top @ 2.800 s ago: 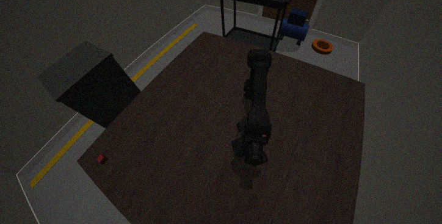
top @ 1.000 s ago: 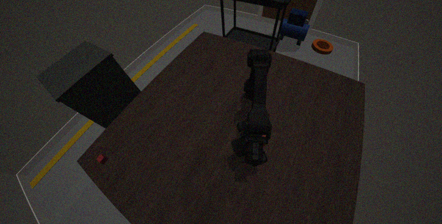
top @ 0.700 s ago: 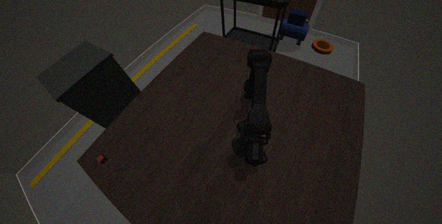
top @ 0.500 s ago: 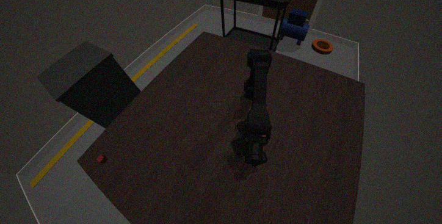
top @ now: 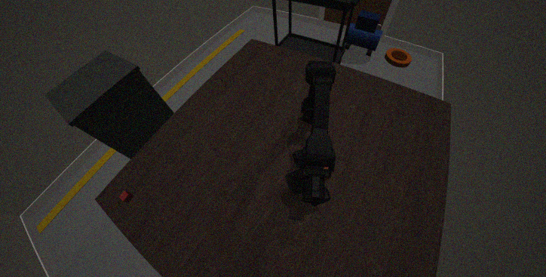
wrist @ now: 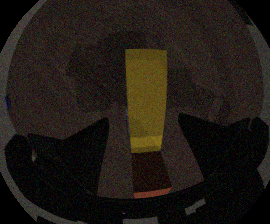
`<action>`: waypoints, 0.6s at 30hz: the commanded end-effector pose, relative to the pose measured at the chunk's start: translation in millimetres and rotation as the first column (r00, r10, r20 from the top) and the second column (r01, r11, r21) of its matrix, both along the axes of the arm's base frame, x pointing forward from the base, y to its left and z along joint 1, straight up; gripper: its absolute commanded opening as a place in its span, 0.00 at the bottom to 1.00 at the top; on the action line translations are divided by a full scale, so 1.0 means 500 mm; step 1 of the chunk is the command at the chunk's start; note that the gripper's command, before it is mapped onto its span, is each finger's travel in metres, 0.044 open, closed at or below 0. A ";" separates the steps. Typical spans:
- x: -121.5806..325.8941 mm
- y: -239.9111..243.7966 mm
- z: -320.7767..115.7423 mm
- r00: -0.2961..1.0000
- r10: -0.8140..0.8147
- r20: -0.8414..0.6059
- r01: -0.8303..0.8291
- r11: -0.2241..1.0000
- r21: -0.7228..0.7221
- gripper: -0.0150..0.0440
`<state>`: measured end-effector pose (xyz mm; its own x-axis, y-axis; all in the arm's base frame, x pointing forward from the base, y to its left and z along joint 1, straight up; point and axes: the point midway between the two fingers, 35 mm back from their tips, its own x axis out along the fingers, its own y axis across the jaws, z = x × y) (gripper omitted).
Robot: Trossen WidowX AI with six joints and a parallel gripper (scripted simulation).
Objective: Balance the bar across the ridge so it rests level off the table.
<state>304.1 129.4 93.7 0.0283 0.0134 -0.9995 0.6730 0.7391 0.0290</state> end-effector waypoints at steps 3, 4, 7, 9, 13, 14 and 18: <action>0.000 0.000 0.004 1.000 0.000 -0.001 0.000 1.000 -0.001 1.00; 0.002 0.001 0.016 1.000 0.000 0.000 0.000 1.000 -0.001 1.00; 0.006 0.003 0.087 1.000 0.000 0.000 0.000 1.000 0.000 1.00; 0.004 0.002 0.138 1.000 0.000 0.000 0.000 1.000 0.000 1.00; -0.005 -0.002 0.200 1.000 0.000 0.000 0.000 1.000 0.000 1.00; -0.005 -0.002 0.200 1.000 0.000 0.000 0.000 1.000 0.000 1.00; -0.005 -0.002 0.200 1.000 0.000 0.000 0.000 1.000 0.000 1.00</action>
<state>302.4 128.5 192.5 0.0393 0.0175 -0.9991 0.6725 0.7390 0.0394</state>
